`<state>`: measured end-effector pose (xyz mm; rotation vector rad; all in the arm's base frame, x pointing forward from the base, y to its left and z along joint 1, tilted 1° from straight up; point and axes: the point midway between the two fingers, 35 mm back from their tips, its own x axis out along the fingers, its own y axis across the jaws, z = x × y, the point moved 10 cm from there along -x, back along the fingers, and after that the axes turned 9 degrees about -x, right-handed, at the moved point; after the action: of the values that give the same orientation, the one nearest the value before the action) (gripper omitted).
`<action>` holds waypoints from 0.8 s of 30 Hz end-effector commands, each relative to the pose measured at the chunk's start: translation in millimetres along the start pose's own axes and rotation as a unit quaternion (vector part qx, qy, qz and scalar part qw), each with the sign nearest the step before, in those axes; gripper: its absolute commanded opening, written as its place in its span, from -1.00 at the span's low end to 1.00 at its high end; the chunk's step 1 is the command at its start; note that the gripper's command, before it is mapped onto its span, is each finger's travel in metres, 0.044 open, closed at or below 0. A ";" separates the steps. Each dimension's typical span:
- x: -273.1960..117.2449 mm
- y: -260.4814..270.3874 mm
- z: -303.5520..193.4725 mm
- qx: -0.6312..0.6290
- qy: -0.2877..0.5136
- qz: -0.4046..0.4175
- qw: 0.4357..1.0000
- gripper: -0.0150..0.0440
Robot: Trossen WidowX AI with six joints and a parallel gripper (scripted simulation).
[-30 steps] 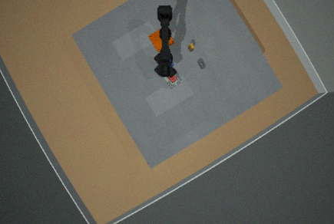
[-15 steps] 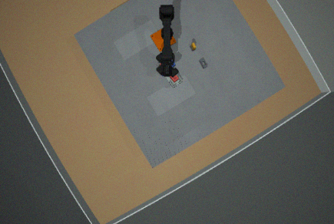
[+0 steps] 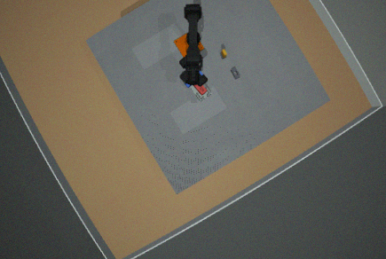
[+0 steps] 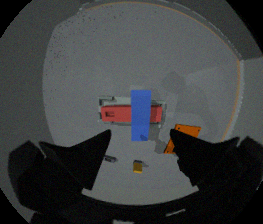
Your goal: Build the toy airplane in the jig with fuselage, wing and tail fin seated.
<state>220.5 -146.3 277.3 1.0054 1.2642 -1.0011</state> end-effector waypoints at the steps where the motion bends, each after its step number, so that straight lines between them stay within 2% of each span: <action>1: -6.7 0.9 1.7 0.002 0.008 -0.005 1.000 1.00; 3: -6.5 1.0 1.7 -0.031 0.008 -0.004 0.999 1.00; 8: -5.4 1.2 2.1 -0.266 0.009 -0.002 0.964 1.00; 15: -3.9 1.5 2.6 -0.571 0.009 0.001 0.821 1.00; 17: -3.7 1.5 2.7 -0.597 0.009 0.001 0.802 1.00; 24: -3.7 1.5 2.7 -0.597 0.009 0.001 0.802 1.00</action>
<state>222.1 -148.2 282.1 0.1045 1.5325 -0.1365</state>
